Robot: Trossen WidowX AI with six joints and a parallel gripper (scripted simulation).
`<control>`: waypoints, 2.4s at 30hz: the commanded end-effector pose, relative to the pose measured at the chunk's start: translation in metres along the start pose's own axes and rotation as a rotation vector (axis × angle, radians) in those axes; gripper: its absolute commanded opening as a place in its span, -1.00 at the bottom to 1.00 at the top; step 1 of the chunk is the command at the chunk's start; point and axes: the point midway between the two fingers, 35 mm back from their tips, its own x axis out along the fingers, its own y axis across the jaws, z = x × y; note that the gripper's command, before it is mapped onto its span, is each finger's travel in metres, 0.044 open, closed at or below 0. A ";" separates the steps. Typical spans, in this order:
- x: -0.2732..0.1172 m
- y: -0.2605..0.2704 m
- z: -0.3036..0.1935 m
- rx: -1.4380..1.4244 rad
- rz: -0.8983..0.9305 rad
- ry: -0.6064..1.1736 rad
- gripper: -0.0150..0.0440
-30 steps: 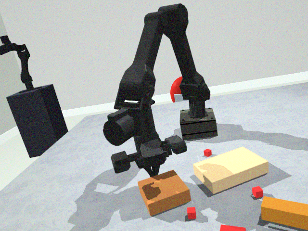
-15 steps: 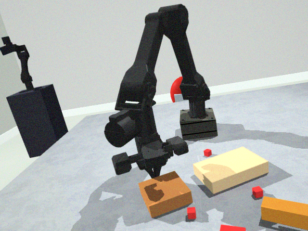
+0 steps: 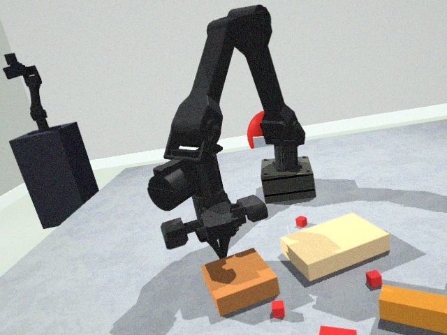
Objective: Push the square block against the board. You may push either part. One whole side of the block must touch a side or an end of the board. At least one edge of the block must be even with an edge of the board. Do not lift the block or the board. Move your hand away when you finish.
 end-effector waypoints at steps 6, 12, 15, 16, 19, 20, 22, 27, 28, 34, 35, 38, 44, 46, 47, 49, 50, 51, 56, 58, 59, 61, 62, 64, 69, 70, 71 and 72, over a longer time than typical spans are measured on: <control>-0.002 -0.001 -0.015 -0.005 -0.005 -0.008 -0.49; -0.003 0.000 -0.018 0.000 0.000 0.000 -0.49; -0.044 -0.001 -0.018 -0.004 -0.004 -0.006 -0.49; -0.054 0.000 -0.018 -0.004 -0.005 -0.007 -0.49; -0.057 0.000 -0.018 -0.005 -0.005 -0.008 -0.49; -0.057 0.000 -0.018 -0.005 -0.005 -0.008 -0.49; -0.057 0.000 -0.018 -0.005 -0.005 -0.008 -0.49; -0.058 -0.005 -0.012 0.079 -0.007 -0.011 -0.49; -0.058 -0.008 -0.009 0.113 -0.007 -0.013 -0.49; -0.060 -0.020 0.007 0.315 -0.009 -0.020 -0.49; -0.061 -0.022 0.009 0.349 -0.008 -0.020 -0.49; -0.062 -0.027 0.015 0.452 -0.007 -0.021 -0.49; -0.063 -0.038 0.029 0.657 -0.005 -0.021 -0.49; -0.063 -0.041 0.033 0.726 -0.005 -0.021 -0.49; -0.063 -0.042 0.035 0.760 -0.004 -0.021 -0.49; -0.064 -0.045 0.039 0.829 -0.004 -0.021 -0.49; -0.064 -0.047 0.042 0.863 -0.003 -0.021 -0.49; -0.064 -0.049 0.044 0.897 -0.003 -0.021 -0.49; -0.064 -0.056 0.054 1.069 -0.001 -0.021 -0.49; -0.063 -0.059 0.059 1.137 -0.001 -0.021 -0.49; -0.063 -0.060 0.061 1.171 0.000 -0.021 -0.49; -0.063 -0.063 0.065 1.240 0.000 -0.021 -0.49; -0.063 -0.064 0.067 1.274 0.001 -0.021 -0.49; -0.063 -0.066 0.071 1.343 0.001 -0.021 -0.49; -0.061 -0.072 0.081 1.514 0.003 -0.021 -0.49; -0.061 -0.073 0.083 1.542 0.003 -0.021 -0.49; -0.061 -0.074 0.084 1.559 0.003 -0.021 -0.49; -0.061 -0.074 0.084 1.565 0.003 -0.021 -0.49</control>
